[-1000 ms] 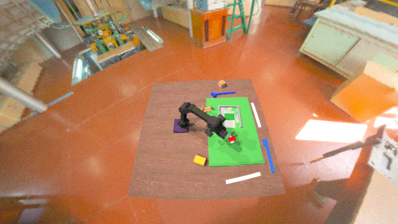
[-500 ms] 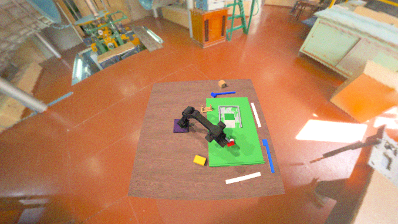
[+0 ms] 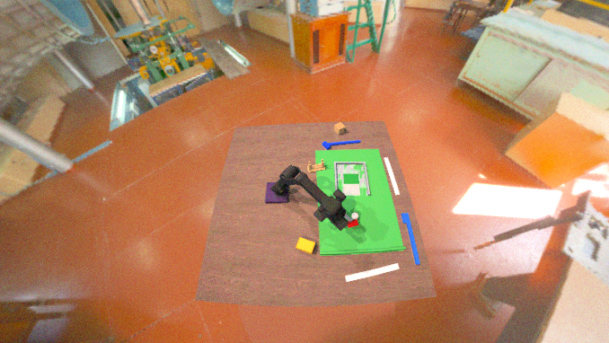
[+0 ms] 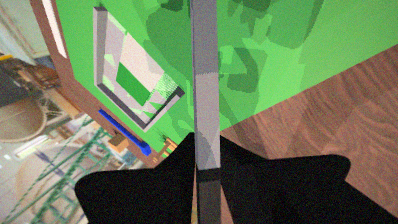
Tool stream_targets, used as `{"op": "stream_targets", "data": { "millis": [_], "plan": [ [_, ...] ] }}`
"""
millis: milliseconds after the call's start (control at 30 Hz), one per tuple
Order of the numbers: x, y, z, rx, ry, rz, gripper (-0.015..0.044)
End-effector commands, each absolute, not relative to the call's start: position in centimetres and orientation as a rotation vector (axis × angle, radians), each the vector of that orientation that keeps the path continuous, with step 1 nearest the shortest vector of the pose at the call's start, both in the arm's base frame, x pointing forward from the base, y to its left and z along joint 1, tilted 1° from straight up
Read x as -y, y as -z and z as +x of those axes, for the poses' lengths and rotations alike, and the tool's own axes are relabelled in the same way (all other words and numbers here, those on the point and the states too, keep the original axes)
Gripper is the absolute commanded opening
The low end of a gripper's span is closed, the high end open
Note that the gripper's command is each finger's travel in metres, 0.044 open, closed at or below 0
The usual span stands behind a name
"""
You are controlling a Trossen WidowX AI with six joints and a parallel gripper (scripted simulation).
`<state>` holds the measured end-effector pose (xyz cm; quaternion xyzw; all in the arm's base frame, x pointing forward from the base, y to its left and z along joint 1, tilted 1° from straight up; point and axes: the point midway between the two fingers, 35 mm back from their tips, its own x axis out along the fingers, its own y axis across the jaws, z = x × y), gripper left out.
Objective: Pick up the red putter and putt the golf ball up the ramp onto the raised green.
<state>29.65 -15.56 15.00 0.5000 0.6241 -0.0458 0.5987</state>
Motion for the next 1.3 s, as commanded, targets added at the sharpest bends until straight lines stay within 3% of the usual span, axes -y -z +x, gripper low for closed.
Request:
{"op": "stream_targets", "data": {
  "millis": [0, 900, 1267],
  "plan": [
    [16.2, -14.8, 29.8, -1.436, 0.107, 1.151, 0.0],
    [17.1, -13.4, 29.6, -1.457, 0.128, 1.187, 0.0],
    [20.9, -13.7, 29.3, -1.398, 0.172, 1.189, 0.0]
  ]
}}
